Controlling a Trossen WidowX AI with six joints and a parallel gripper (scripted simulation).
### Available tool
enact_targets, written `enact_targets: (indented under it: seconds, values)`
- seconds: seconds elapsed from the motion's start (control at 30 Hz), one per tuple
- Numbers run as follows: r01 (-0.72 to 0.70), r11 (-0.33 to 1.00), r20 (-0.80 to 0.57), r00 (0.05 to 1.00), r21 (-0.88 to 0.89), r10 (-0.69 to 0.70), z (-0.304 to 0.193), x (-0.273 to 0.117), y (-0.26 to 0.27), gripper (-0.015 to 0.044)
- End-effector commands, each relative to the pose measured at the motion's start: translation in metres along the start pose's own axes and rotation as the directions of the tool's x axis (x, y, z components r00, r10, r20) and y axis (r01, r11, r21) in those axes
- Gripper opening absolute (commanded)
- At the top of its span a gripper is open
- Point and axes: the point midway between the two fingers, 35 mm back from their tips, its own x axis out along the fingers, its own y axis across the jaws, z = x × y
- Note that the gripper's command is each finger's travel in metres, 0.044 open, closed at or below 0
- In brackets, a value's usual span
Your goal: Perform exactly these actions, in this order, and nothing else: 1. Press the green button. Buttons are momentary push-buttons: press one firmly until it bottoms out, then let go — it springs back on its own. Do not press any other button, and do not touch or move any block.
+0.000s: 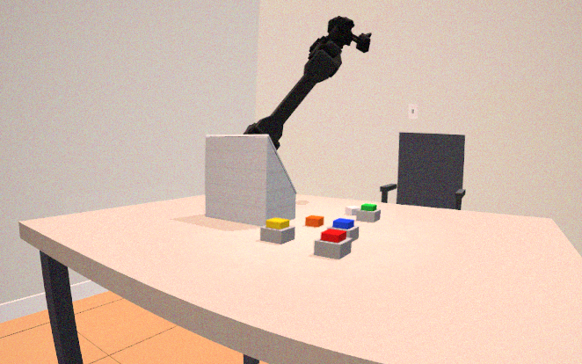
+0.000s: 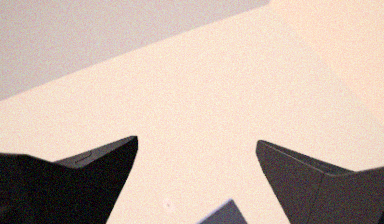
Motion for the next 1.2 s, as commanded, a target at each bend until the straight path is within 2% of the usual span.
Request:
enact_targets:
  seconds: [0.0, 0.07, 0.2, 0.37, 0.53, 0.67, 0.83, 1.0, 1.17]
  values:
    - [-0.001, 1.0, 0.002, 1.0, -0.012, 0.001, 0.0, 0.0, 0.001, 0.04]
    - [-0.012, 0.994, 0.01, 1.0, -0.106, 0.013, -0.005, -0.001, 0.006, 0.04]
    - [-0.154, 0.944, -0.068, 0.988, -0.294, 0.14, -0.049, -0.011, 0.032, 0.04]
    - [-0.325, 0.828, -0.236, 0.942, -0.456, 0.239, -0.116, -0.027, 0.043, 0.04]
    - [-0.473, 0.685, -0.439, 0.865, -0.554, 0.243, -0.189, -0.047, 0.021, 0.04]
    - [-0.57, 0.579, -0.596, 0.784, -0.582, 0.173, -0.241, -0.065, -0.019, 0.04]
    - [-0.655, 0.492, -0.744, 0.668, -0.573, 0.021, -0.287, -0.089, -0.087, 0.04]
    - [-0.7, 0.46, -0.827, 0.539, -0.546, -0.162, -0.31, -0.115, -0.163, 0.04]
    - [-0.706, 0.476, -0.849, 0.394, -0.524, -0.352, -0.31, -0.145, -0.243, 0.04]
